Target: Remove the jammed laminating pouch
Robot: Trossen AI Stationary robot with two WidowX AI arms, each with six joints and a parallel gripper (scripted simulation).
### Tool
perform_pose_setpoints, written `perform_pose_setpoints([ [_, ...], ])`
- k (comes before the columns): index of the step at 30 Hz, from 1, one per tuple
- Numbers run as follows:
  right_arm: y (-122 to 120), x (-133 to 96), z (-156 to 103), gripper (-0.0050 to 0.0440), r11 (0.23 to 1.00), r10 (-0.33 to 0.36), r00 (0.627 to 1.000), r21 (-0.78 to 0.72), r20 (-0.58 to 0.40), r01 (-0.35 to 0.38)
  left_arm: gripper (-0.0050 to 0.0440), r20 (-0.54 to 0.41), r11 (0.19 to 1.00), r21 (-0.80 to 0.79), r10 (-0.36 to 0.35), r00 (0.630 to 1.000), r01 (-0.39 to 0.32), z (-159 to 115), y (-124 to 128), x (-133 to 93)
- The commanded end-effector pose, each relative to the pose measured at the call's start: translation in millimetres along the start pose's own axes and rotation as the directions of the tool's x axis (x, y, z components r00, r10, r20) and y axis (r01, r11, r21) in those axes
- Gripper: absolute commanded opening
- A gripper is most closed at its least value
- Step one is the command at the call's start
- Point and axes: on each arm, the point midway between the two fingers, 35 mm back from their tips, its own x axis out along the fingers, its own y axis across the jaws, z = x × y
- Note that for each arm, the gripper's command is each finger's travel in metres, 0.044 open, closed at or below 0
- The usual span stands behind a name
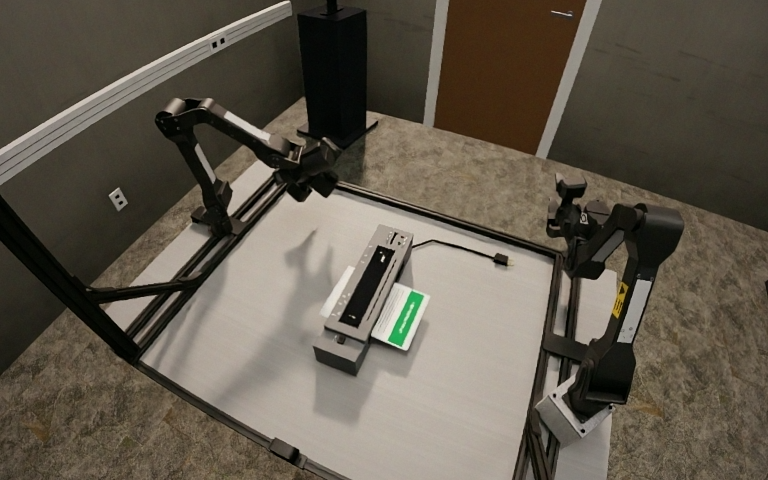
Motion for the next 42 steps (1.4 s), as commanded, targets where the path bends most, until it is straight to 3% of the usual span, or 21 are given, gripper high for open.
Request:
perform_pose_setpoints([
  [1, 39, 0, 6, 0.0440, 0.999, 0.053, 0.999, -0.011, 0.008, -0.053, 0.0440, 0.057, 0.991, -0.125, 0.057, 0.997, -0.049, 8, 30, -9],
  [6, 107, -13, 14, 0.0440, 0.993, 0.112, 0.994, -0.025, 0.016, -0.111, 0.0440, 0.174, 0.914, -0.391, 0.187, 0.967, -0.106, 23, 93, -32],
  [10, 158, -34, 18, 0.0440, 0.987, 0.159, 0.987, -0.036, 0.022, -0.158, 0.0440, 0.248, 0.807, -0.580, 0.309, 0.918, -0.115, 27, 145, -56],
  [16, 158, -34, 18, 0.0440, 0.987, 0.159, 0.987, -0.036, 0.022, -0.158, 0.0440, 0.248, 0.807, -0.580, 0.309, 0.918, -0.115, 27, 145, -56],
  [17, 177, -35, 21, 0.0440, 0.978, 0.206, 0.978, -0.047, 0.028, -0.204, 0.0440, 0.252, 0.787, -0.605, 0.334, 0.908, -0.121, 22, 152, -63],
  [22, 232, -74, 21, 0.0440, 0.967, 0.252, 0.967, -0.058, 0.033, -0.249, 0.0440, 0.304, 0.630, -0.772, 0.482, 0.822, -0.083, 17, 209, -99],
  [27, 275, -122, 18, 0.0440, 0.953, 0.297, 0.954, -0.070, 0.037, -0.294, 0.0440, 0.323, 0.461, -0.887, 0.629, 0.707, -0.004, 1, 262, -141],
  [33, 275, -122, 18, 0.0440, 0.953, 0.297, 0.954, -0.070, 0.037, -0.294, 0.0440, 0.323, 0.461, -0.887, 0.629, 0.707, -0.004, 1, 262, -141],
  [34, 288, -121, 20, 0.0440, 0.941, 0.332, 0.943, -0.079, 0.040, -0.328, 0.0440, 0.316, 0.436, -0.900, 0.652, 0.689, 0.000, -7, 267, -150],
  [42, 300, -156, 14, 0.0440, 0.942, 0.331, 0.943, -0.079, 0.040, -0.327, 0.0440, 0.272, 0.209, -0.961, 0.840, 0.470, 0.182, -50, 333, -224],
])
